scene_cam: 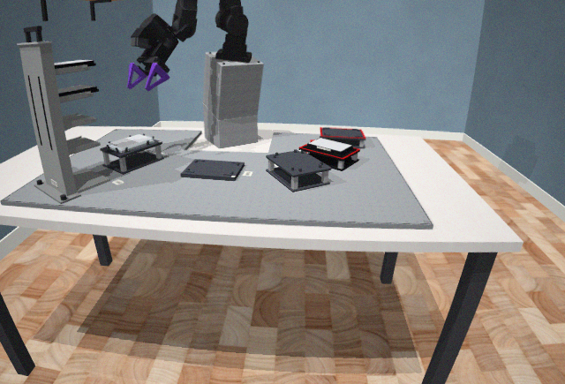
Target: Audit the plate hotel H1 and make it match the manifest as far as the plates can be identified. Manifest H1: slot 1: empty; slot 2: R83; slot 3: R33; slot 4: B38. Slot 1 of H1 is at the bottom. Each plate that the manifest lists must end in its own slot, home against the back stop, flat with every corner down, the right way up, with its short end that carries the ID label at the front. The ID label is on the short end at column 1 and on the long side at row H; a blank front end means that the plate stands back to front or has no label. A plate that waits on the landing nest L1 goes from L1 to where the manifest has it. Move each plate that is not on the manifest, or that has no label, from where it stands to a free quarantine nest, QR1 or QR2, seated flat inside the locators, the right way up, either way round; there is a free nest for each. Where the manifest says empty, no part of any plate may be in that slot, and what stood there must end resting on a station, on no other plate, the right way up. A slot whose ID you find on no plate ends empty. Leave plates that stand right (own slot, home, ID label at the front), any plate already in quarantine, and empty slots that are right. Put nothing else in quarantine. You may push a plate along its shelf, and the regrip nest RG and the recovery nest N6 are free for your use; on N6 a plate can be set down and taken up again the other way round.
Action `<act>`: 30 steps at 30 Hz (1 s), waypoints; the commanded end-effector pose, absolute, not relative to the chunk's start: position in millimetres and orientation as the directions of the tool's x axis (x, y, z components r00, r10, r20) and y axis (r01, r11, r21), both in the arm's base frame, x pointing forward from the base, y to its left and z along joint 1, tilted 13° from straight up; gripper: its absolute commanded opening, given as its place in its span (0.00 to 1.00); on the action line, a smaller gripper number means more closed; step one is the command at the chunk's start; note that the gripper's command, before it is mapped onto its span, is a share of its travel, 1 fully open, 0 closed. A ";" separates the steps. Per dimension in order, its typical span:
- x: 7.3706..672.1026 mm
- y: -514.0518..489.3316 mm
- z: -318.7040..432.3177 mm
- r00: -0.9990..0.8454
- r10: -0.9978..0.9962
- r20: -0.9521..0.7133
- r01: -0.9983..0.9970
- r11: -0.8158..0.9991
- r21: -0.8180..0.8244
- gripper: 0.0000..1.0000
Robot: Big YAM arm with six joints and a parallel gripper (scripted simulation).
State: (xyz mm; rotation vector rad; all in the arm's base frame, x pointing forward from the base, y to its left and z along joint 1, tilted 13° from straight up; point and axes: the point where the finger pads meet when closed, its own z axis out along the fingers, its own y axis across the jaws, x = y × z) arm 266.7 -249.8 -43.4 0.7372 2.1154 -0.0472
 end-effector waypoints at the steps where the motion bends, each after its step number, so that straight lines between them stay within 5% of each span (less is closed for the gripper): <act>1: 264.8 -268.3 -43.1 -0.454 0.457 -0.765 0.515 0.835 0.194 1.00; 30: 264.1 -282.6 -97.1 -0.448 0.452 -0.772 0.506 0.840 0.198 1.00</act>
